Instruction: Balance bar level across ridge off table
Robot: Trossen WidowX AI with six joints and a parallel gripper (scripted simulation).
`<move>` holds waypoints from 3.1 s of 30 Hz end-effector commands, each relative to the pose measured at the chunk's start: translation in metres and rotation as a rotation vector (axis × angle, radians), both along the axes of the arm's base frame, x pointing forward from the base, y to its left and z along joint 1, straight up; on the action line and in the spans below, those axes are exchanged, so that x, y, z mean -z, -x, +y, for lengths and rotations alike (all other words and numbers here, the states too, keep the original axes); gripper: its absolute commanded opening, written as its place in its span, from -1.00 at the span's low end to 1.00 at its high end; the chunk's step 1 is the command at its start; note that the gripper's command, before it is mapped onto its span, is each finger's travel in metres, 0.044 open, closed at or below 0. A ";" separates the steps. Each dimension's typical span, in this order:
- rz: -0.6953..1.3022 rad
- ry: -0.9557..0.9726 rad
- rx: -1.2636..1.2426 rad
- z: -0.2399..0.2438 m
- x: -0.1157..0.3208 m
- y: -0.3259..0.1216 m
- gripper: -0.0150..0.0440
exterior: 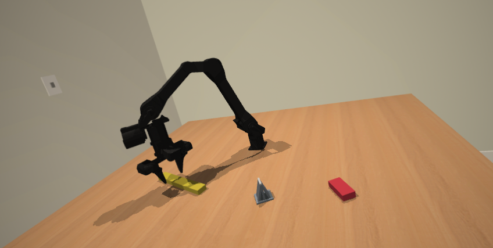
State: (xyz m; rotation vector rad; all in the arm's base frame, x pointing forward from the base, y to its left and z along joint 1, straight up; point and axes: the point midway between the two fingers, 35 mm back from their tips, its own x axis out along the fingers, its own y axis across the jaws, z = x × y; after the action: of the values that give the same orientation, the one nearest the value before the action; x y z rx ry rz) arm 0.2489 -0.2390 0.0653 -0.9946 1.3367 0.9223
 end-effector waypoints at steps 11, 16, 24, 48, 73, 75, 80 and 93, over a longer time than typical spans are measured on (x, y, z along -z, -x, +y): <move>0.009 -0.004 -0.005 0.001 0.014 0.001 0.58; 0.009 -0.004 -0.005 0.001 0.014 0.001 0.58; 0.006 -0.006 0.000 0.001 0.013 0.001 0.13; 0.007 -0.005 -0.002 -0.001 -0.020 -0.001 -0.49; 0.008 -0.004 -0.005 0.003 -0.085 0.003 -0.49; 0.009 -0.004 -0.005 0.003 -0.088 0.004 -0.49; 0.008 -0.004 -0.038 0.014 -0.088 -0.005 -0.49; 0.008 -0.004 -0.162 0.058 -0.088 -0.033 -0.49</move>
State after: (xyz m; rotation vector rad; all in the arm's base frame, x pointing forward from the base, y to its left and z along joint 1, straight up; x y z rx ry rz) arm 0.2778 -0.1905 0.1532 -1.0936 1.2819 1.0358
